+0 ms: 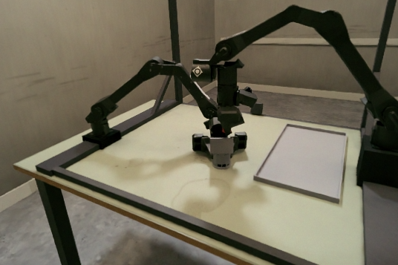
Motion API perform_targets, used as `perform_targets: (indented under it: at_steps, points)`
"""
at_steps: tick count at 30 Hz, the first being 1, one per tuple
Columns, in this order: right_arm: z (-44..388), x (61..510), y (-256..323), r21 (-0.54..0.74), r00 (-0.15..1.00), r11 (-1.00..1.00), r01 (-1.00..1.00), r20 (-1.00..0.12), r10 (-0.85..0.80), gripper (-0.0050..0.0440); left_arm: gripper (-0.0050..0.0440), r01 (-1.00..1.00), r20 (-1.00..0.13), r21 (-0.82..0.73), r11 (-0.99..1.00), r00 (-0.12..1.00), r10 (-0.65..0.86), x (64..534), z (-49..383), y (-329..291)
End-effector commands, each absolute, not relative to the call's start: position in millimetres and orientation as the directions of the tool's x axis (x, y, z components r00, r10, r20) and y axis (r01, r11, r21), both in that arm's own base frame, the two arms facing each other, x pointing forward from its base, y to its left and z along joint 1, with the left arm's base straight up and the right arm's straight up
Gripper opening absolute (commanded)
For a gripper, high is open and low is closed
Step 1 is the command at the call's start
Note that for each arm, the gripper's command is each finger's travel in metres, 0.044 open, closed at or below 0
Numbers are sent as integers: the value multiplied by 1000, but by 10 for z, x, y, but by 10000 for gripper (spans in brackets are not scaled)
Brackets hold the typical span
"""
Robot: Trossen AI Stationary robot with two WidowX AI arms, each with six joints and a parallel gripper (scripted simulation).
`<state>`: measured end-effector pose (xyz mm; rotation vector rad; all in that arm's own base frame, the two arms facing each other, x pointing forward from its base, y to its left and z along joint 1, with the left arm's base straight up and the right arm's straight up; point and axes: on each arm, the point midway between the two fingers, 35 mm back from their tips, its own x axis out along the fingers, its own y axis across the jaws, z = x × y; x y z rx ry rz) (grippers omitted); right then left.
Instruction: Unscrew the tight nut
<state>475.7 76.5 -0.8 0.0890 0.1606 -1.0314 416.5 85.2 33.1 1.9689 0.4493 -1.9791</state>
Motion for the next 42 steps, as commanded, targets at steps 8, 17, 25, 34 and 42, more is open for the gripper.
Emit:
perform_targets:
  at_steps: [8,17,25,34,42]
  points:
    - [222,4810,779,50,510,510,859,-170,-843,245,130,430,-999,9,-903,36,7,4220,481,855]
    - [222,4810,779,50,510,510,859,-170,-843,245,130,430,-999,9,-903,36,7,4220,481,855]
    - [222,4810,779,50,510,510,859,-170,-843,245,130,430,-999,9,-903,36,7,4220,481,855]
    - [222,4810,779,50,510,510,859,-170,-843,245,130,430,-999,9,-903,36,7,4220,481,855]
    - [222,4810,779,50,510,510,859,-170,-843,245,130,429,-1000,5,-903,19,3,4203,399,849]
